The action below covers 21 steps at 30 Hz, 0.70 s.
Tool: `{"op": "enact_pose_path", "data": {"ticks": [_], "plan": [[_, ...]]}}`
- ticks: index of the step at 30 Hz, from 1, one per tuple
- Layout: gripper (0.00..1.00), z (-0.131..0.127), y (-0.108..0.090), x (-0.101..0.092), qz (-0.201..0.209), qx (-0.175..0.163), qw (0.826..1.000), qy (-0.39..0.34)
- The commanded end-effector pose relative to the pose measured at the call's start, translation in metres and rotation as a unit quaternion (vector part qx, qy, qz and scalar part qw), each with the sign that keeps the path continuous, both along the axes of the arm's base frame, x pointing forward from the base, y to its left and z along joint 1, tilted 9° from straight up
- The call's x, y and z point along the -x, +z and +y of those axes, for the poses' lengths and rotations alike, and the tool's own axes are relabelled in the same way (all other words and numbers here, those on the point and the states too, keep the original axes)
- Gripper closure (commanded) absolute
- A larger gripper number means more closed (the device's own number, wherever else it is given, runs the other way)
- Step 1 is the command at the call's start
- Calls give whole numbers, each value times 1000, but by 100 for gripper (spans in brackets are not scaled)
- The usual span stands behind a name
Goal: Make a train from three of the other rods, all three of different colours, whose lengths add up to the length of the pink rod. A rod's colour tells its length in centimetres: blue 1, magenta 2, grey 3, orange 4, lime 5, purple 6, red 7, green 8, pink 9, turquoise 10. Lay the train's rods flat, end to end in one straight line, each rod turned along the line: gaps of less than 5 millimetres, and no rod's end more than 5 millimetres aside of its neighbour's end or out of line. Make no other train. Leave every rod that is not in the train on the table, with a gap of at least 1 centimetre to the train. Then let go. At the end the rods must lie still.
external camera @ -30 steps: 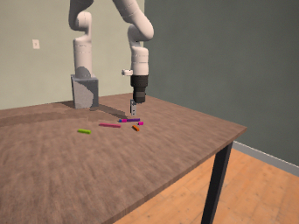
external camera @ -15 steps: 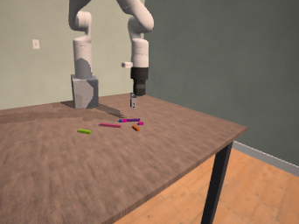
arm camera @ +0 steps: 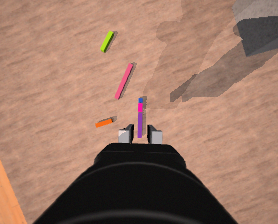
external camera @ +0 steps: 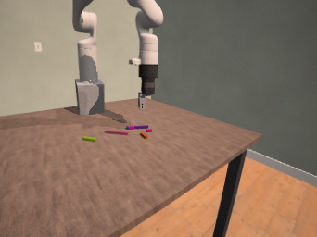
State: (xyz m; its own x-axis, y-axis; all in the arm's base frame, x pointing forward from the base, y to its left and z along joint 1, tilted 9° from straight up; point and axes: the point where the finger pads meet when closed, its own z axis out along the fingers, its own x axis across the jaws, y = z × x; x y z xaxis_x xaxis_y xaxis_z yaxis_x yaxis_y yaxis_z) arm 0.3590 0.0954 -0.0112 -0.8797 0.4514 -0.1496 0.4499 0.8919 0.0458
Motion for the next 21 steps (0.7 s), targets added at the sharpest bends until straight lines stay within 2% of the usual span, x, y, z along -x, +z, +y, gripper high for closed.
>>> {"op": "enact_pose_path", "data": {"ticks": [1, 4, 5, 21], "plan": [[46, -1, 2, -1, -2, 0, 1000, -1], [46, -1, 2, -1, -2, 0, 1000, -1], [0, -1, 2, -1, -2, 0, 1000, -1], [0, -1, 2, -1, -2, 0, 1000, -1]]}}
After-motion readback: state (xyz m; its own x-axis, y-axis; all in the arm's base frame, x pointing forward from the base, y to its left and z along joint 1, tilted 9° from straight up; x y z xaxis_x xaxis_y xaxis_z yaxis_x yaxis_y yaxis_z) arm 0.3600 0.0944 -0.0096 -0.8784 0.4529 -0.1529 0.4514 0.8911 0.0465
